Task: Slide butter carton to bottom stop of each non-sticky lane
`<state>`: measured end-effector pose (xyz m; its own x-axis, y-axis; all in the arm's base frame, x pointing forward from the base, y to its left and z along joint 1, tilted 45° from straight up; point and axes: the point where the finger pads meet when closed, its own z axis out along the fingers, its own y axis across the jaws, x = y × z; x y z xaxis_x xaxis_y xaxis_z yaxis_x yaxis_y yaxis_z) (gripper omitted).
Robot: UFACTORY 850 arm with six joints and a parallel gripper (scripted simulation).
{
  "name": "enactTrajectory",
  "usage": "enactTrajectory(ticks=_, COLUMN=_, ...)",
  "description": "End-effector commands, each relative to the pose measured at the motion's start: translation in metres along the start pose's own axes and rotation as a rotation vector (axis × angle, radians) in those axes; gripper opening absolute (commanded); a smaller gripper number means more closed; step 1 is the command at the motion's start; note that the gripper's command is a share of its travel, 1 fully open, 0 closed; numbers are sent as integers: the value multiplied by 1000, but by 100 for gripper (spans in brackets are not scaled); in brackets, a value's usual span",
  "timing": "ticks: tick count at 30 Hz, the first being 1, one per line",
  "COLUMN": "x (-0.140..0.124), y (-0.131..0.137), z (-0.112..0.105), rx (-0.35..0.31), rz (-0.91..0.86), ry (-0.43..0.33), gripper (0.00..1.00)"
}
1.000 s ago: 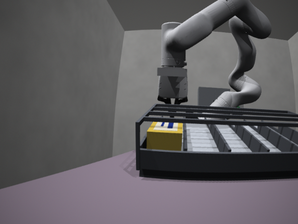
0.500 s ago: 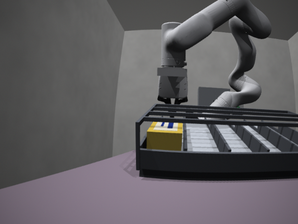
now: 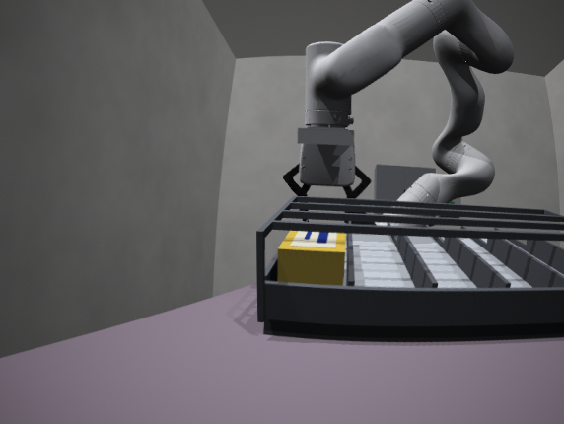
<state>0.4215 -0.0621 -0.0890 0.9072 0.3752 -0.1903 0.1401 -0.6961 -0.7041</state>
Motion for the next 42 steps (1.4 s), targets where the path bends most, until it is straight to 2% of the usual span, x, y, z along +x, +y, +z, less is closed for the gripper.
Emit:
enactTrajectory(ticks=1, x=0, y=0, z=-1, rx=-1, rz=0, ry=2, gripper=100)
enactTrajectory(ticks=41, x=0, y=0, z=-1, rx=-1, rz=0, ry=2, gripper=100)
enactTrajectory(ticks=42, x=0, y=0, z=-29, rx=-1, rz=0, ry=2, gripper=100)
